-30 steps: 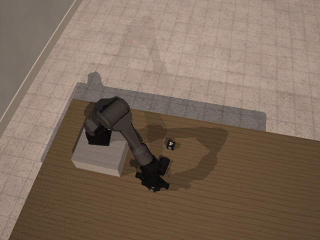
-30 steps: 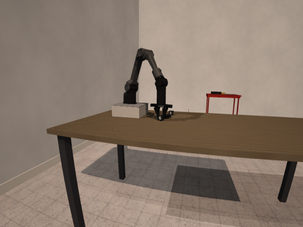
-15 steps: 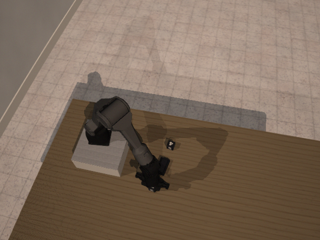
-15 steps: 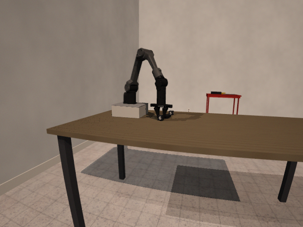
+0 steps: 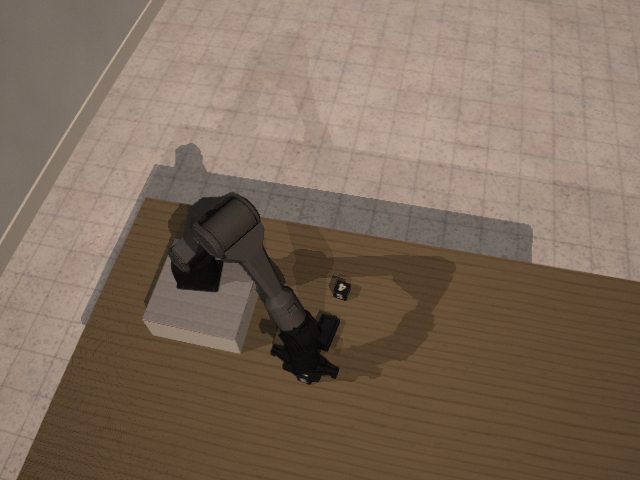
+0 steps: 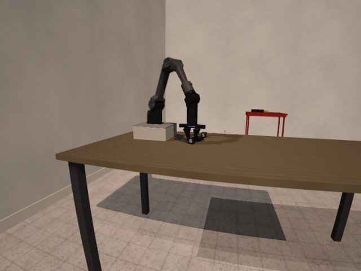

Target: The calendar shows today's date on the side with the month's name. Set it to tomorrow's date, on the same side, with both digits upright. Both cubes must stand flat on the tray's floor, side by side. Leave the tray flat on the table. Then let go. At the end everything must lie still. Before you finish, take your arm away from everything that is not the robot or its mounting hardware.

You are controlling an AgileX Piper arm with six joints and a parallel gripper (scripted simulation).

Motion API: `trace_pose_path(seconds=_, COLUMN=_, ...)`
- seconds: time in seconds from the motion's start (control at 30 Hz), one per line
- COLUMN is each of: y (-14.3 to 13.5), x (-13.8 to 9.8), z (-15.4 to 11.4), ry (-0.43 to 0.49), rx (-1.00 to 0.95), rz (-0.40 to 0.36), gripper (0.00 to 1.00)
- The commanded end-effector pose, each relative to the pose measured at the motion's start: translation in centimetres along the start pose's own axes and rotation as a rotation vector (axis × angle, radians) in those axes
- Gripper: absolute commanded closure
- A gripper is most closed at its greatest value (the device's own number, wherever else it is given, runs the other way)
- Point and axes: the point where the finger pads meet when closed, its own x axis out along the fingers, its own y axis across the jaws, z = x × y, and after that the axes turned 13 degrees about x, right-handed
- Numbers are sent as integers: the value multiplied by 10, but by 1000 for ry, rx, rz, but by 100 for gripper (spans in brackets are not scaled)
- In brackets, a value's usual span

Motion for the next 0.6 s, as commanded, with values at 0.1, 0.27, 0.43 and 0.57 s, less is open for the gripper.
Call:
trace_pose_path(seconds=0.1, y=0, x=0, z=0, ry=-1, rx=1, rz=0, gripper=62)
trace_pose_path(seconds=0.27, y=0, x=1, z=0, ry=-1, rx=1, rz=1, gripper=62)
trace_pose_path(seconds=0.43, y=0, x=2, z=0, ry=-1, rx=1, rz=1, gripper=62)
trace_pose_path(seconds=0.57, y=1, x=3, z=0, ry=-1, rx=1, rz=2, gripper=62)
